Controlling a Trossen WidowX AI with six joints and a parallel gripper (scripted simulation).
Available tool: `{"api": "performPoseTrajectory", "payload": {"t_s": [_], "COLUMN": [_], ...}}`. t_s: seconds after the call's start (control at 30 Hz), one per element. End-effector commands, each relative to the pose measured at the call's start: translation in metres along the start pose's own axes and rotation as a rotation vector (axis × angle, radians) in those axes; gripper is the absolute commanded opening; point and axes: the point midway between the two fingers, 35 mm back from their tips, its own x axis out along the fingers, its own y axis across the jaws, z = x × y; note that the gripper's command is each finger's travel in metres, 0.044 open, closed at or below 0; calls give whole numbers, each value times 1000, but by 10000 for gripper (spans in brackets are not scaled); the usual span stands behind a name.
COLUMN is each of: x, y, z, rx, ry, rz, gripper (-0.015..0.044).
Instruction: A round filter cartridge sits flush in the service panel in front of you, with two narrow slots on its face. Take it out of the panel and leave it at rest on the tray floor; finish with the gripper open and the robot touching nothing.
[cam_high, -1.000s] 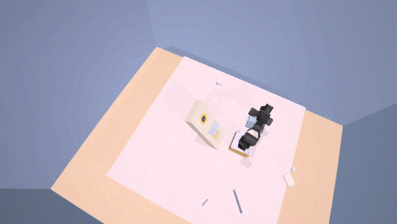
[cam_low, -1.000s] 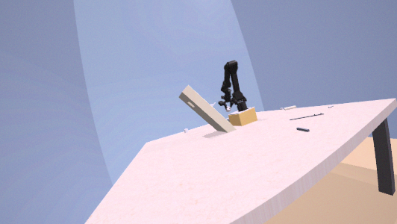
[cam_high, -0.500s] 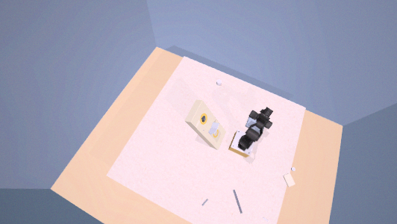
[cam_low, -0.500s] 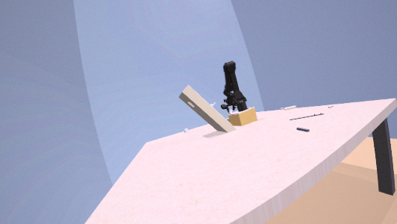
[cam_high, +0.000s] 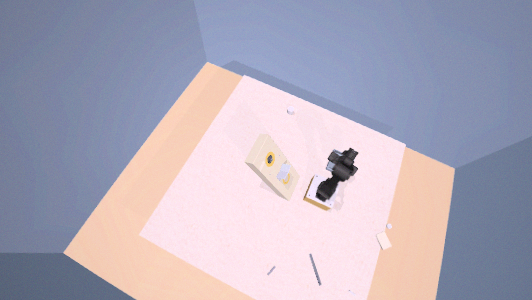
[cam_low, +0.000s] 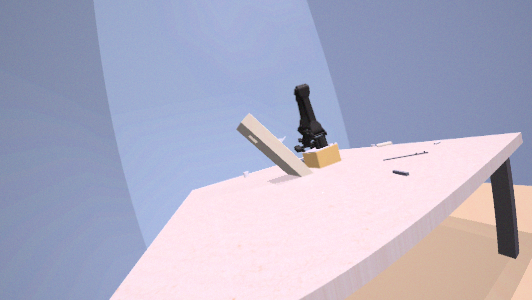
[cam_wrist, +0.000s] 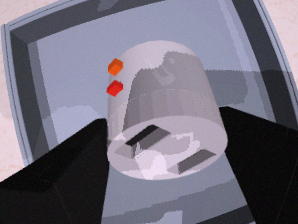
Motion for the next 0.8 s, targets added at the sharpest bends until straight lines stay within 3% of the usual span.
{"api": "performPoseTrajectory", "payload": {"t_s": [0.0, 0.5, 0.63, 0.77], "x": [-1, -1, -6, -44], "y": [0, 0, 0, 0], "z": [1, 1, 6, 30], "rx": [0, 0, 0, 0], "ry": [-3, -3, -3, -3], "rz": [0, 0, 0, 0], "gripper": [53, 440, 440, 440]}}
